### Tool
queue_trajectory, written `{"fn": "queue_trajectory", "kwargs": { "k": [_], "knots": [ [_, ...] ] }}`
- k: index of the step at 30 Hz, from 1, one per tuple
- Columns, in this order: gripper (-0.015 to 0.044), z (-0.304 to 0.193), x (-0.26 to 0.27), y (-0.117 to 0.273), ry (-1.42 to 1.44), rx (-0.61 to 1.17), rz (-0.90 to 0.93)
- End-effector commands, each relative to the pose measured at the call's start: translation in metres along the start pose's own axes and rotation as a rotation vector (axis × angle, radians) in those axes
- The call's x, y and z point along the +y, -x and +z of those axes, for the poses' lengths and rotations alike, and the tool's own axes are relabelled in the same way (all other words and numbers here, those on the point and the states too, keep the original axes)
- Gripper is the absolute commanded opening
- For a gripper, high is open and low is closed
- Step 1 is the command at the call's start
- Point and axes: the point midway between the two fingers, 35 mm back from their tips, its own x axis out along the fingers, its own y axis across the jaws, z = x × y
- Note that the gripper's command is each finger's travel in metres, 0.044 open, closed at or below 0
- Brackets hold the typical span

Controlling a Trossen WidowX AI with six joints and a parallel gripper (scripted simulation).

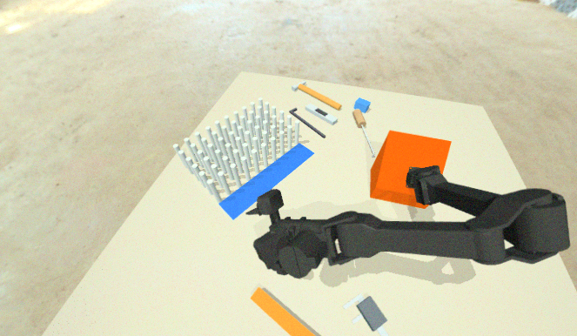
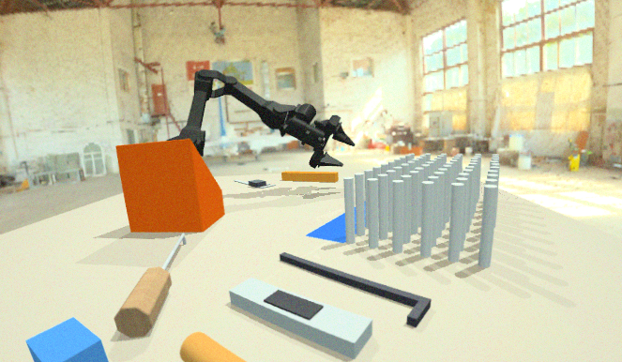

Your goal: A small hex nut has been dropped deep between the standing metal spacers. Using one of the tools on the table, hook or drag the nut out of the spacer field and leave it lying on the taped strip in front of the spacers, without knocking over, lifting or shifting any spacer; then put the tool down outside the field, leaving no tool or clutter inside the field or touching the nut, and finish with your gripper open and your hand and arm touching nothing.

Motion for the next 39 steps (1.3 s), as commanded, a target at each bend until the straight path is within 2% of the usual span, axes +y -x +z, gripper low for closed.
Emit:
{"fn": "queue_trajectory", "kwargs": {
  "k": [1,8,16,39],
  "knots": [
    [0.0440,-0.047,-0.052,-0.016,-0.126,0.028,-0.057],
    [0.0440,-0.118,-0.127,-0.011,-0.320,0.035,-0.145],
    [0.0440,-0.198,-0.190,0.029,-0.549,0.012,-0.247],
    [0.0440,-0.200,-0.191,0.030,-0.556,0.011,-0.250]
  ]
}}
